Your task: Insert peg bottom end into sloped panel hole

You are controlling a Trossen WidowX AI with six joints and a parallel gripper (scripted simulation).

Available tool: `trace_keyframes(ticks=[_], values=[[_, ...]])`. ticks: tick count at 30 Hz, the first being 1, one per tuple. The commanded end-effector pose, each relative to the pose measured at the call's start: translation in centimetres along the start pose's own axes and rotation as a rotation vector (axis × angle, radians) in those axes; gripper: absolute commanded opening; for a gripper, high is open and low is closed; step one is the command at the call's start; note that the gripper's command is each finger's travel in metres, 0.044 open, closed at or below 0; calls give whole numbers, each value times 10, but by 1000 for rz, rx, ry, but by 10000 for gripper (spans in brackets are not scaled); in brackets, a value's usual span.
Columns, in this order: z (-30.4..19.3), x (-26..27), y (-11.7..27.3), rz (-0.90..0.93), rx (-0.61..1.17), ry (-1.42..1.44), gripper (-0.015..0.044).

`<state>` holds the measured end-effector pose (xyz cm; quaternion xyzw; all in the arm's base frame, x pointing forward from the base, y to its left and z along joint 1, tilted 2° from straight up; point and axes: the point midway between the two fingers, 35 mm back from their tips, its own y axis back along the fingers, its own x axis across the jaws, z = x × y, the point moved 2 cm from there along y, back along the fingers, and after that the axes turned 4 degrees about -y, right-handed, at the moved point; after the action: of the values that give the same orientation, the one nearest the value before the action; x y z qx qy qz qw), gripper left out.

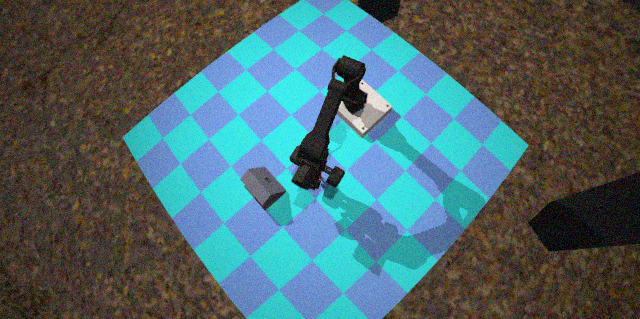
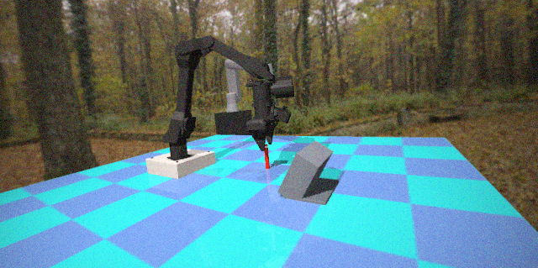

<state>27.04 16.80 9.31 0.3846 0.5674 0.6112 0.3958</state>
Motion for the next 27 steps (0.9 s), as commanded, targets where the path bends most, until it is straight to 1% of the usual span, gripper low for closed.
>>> trace_keyframes(ticks=[1,19,27], values=[[-1,1,-8,5,3,-5,440],[-3,0,-33,5,4,-5,440],[-3,0,-30,0,3,0,230]])
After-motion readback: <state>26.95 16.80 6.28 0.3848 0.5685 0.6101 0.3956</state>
